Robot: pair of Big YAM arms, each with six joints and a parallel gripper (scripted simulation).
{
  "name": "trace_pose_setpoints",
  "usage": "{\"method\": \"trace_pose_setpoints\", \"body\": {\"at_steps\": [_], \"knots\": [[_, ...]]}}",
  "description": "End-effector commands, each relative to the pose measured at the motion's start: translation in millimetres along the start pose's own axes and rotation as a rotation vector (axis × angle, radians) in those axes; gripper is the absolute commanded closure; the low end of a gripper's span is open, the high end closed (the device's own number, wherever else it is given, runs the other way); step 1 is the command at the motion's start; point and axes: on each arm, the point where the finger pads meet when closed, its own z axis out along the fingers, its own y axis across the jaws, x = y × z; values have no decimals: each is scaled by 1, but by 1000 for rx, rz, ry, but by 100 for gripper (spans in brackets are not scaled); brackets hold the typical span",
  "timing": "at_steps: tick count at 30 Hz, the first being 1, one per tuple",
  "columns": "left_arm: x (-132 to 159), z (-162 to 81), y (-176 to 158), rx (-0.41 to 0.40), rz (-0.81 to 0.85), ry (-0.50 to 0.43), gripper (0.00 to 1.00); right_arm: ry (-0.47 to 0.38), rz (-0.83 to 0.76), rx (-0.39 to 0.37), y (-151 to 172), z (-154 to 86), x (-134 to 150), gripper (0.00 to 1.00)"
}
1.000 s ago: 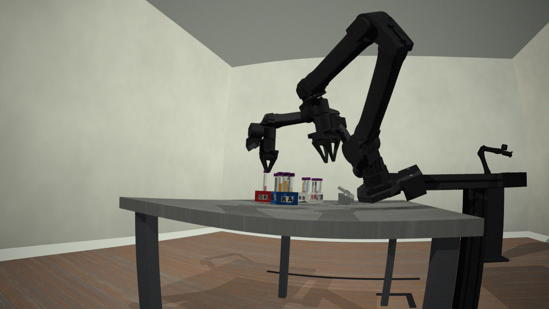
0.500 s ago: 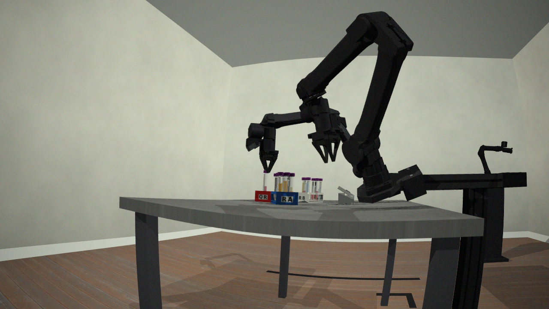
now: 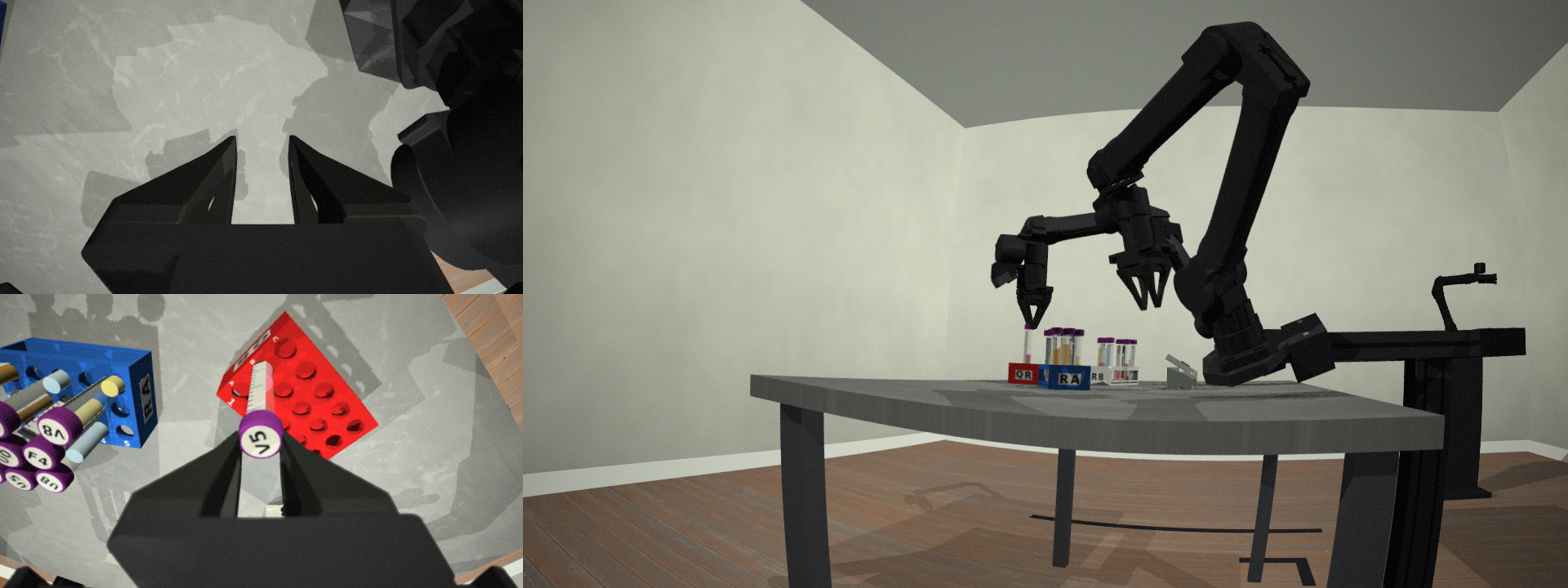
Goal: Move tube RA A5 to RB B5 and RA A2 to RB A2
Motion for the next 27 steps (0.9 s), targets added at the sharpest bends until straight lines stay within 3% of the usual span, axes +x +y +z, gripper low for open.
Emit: {"method": "trace_pose_setpoints", "body": {"at_steps": [1, 27], "knots": [[1, -10, 8, -24, -9, -9, 70, 28, -8, 5, -2, 15, 3, 100], [1, -10, 8, -24, -9, -9, 70, 23, -5, 5, -4, 12, 0, 100]]}}
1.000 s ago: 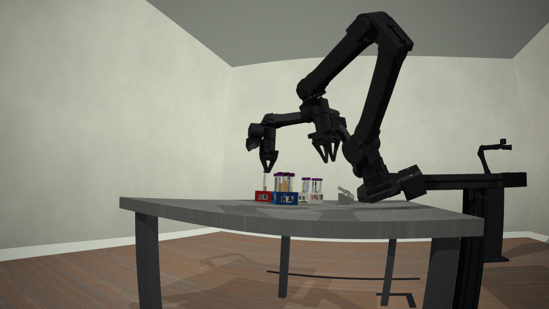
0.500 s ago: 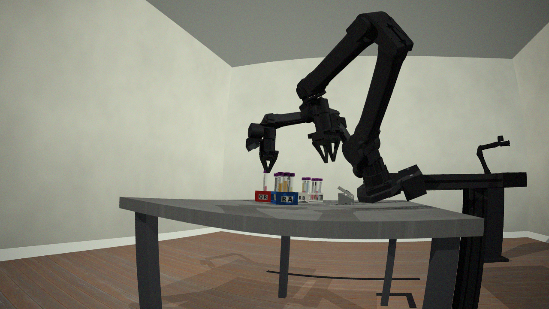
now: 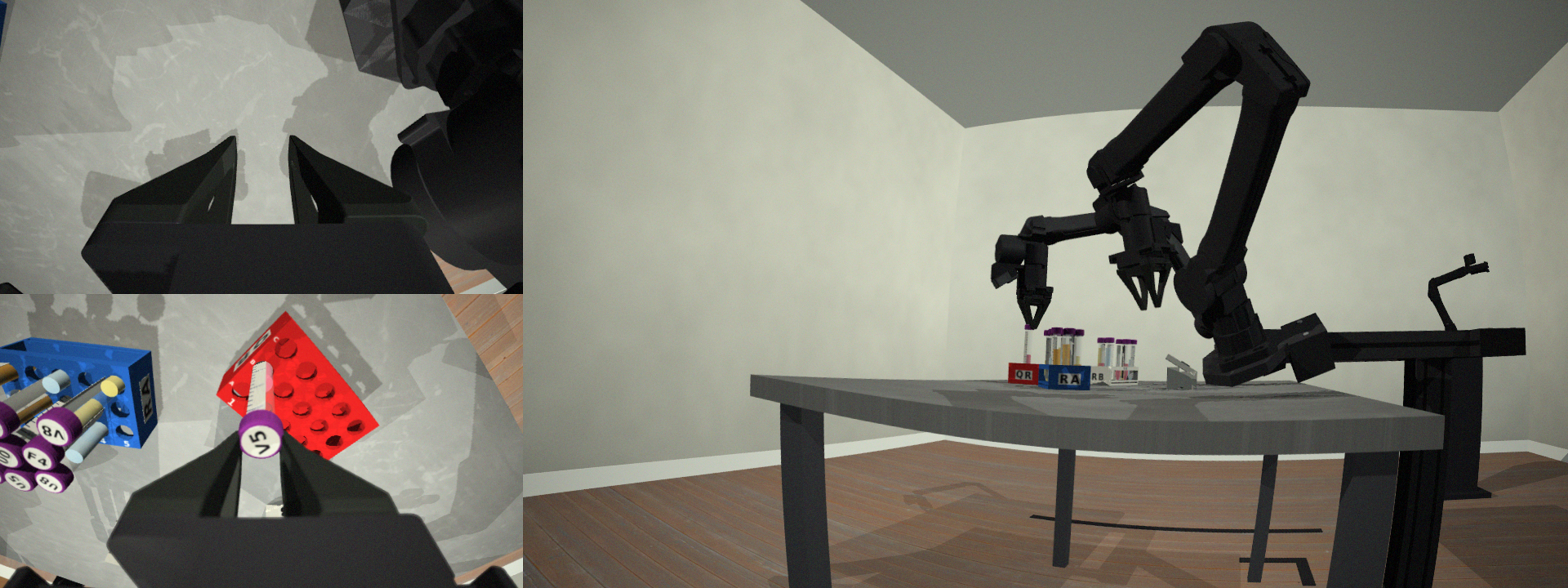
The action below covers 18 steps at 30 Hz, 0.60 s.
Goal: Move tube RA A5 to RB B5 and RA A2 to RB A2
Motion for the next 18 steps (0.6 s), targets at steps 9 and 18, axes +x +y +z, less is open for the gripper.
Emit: {"method": "trace_pose_setpoints", "body": {"at_steps": [9, 18], "knots": [[1, -10, 8, -24, -9, -9, 70, 15, 0, 4, -6, 9, -4, 100], [1, -10, 8, -24, -9, -9, 70, 10, 3, 4, -8, 7, -7, 100]]}}
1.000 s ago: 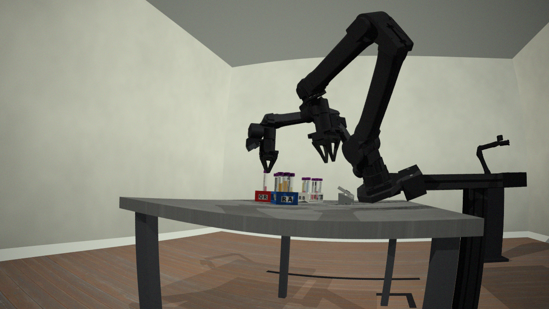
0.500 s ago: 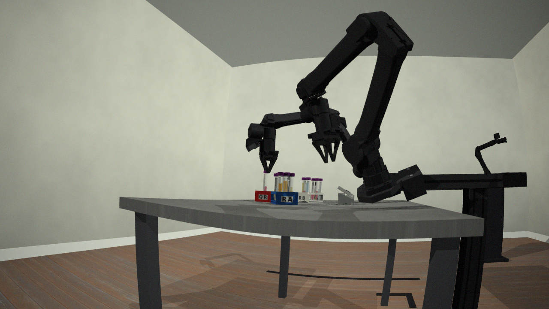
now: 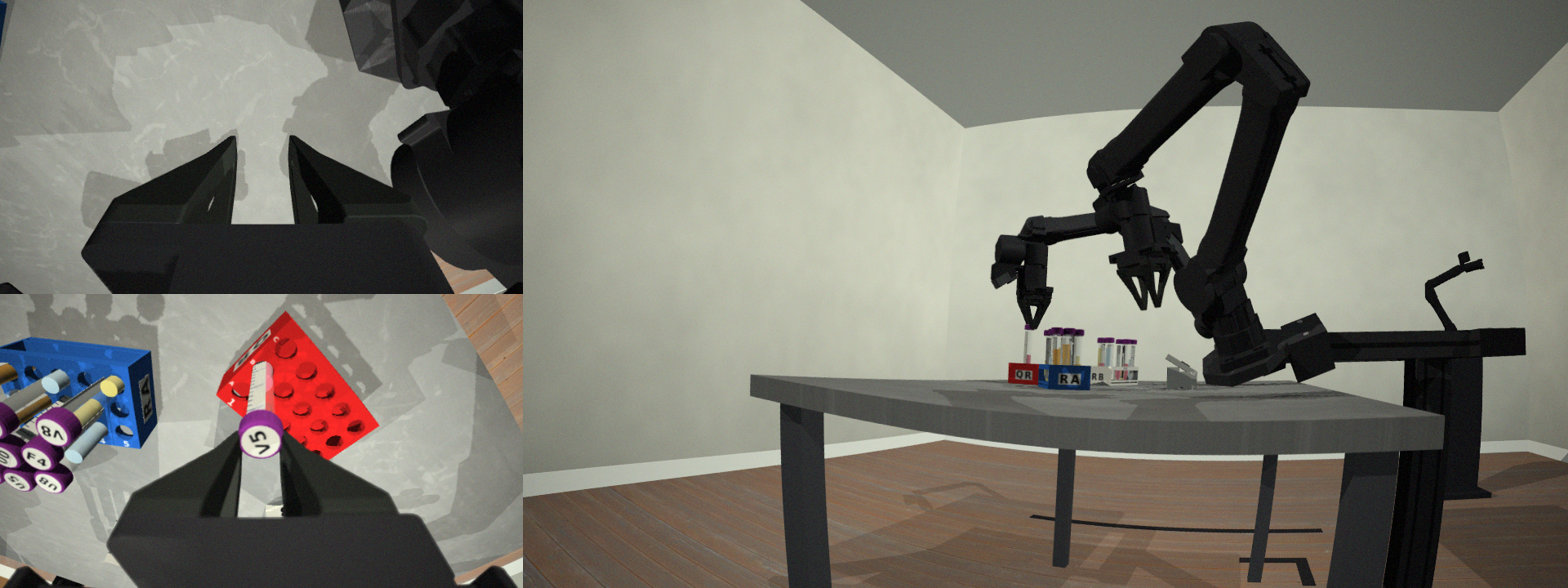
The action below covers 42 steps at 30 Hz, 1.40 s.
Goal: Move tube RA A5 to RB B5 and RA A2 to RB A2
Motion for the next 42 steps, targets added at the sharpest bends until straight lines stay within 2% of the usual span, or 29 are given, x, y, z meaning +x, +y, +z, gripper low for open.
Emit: {"method": "trace_pose_setpoints", "body": {"at_steps": [1, 12, 19, 42], "knots": [[1, -10, 8, -24, -9, -9, 70, 8, 4, 3, -8, 6, -7, 100], [1, -10, 8, -24, -9, -9, 70, 1, 9, 3, -9, 3, -11, 100], [1, -10, 8, -24, -9, -9, 70, 17, -3, 4, -3, 17, -1, 100], [1, -10, 8, -24, -9, -9, 70, 17, -3, 4, -3, 28, 1, 100]]}}
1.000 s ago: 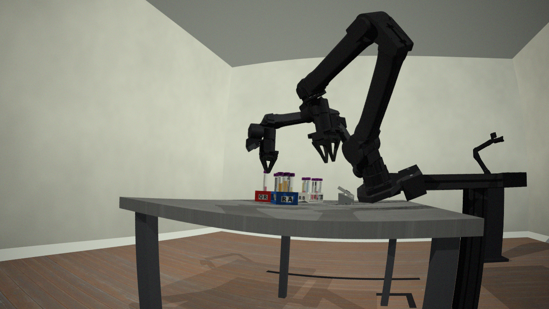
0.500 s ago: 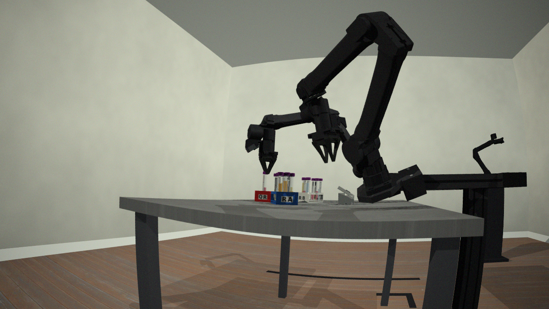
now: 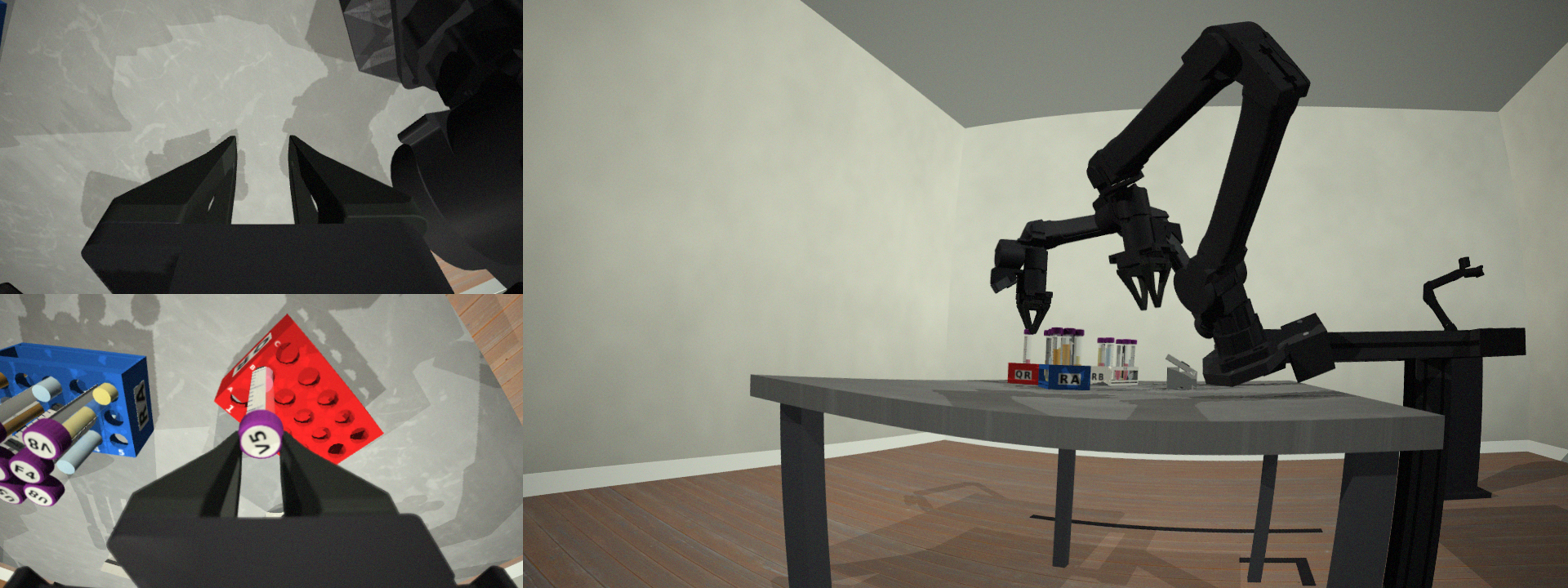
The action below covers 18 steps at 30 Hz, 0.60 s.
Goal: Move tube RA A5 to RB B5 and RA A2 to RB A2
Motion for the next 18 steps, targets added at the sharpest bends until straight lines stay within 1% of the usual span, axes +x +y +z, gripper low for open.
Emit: {"method": "trace_pose_setpoints", "body": {"at_steps": [1, 18], "knots": [[1, -10, 8, -24, -9, -9, 70, 23, -7, 4, -2, 17, 3, 100], [1, -10, 8, -24, -9, -9, 70, 27, -8, 4, -1, 24, 4, 100]]}}
